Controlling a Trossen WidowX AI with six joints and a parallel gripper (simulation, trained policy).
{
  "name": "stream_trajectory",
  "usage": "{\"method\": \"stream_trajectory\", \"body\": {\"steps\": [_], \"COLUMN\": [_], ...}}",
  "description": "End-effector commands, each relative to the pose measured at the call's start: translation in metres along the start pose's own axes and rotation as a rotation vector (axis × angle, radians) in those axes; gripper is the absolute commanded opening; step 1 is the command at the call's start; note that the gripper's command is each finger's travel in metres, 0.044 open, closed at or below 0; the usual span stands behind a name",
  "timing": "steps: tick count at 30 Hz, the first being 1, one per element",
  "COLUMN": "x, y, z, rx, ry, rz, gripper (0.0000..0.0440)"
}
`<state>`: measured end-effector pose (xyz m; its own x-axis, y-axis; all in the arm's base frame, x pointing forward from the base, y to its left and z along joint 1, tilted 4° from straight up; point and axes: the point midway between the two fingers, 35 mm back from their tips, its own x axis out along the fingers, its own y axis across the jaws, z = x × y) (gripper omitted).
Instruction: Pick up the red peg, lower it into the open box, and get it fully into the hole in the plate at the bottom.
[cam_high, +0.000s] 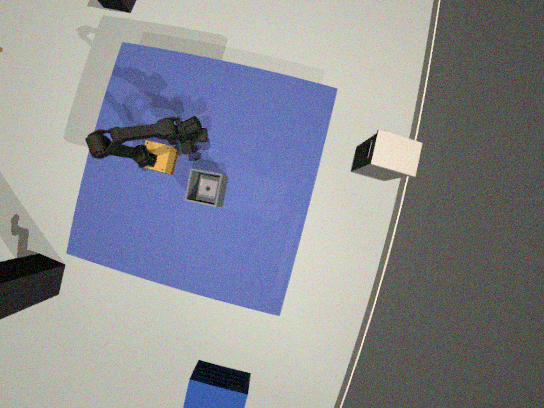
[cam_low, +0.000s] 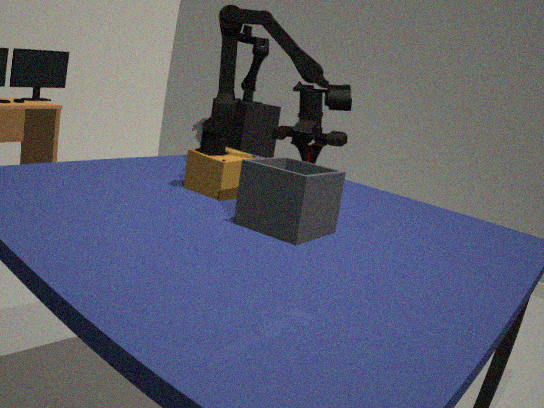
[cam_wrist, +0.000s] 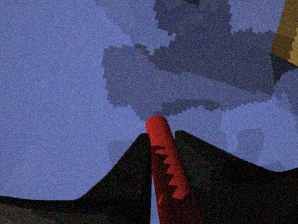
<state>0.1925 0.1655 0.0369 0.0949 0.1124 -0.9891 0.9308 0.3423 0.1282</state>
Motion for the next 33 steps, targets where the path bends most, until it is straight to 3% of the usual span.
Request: {"method": "stream_trajectory", "body": {"steps": [1, 20, 33], "x": [-0.019, -0.092, -0.114], "y": [0.015, 0.052, 0.058], "z": [-0.001, 0.041, 0.090], "rx": [-0.007, -0.024, 0.020], "ry": [0.016, -0.056, -0.142], "rz": [0.057, 0.193, 0.199], "gripper": [0.0000, 0.0000, 0.0000]}}
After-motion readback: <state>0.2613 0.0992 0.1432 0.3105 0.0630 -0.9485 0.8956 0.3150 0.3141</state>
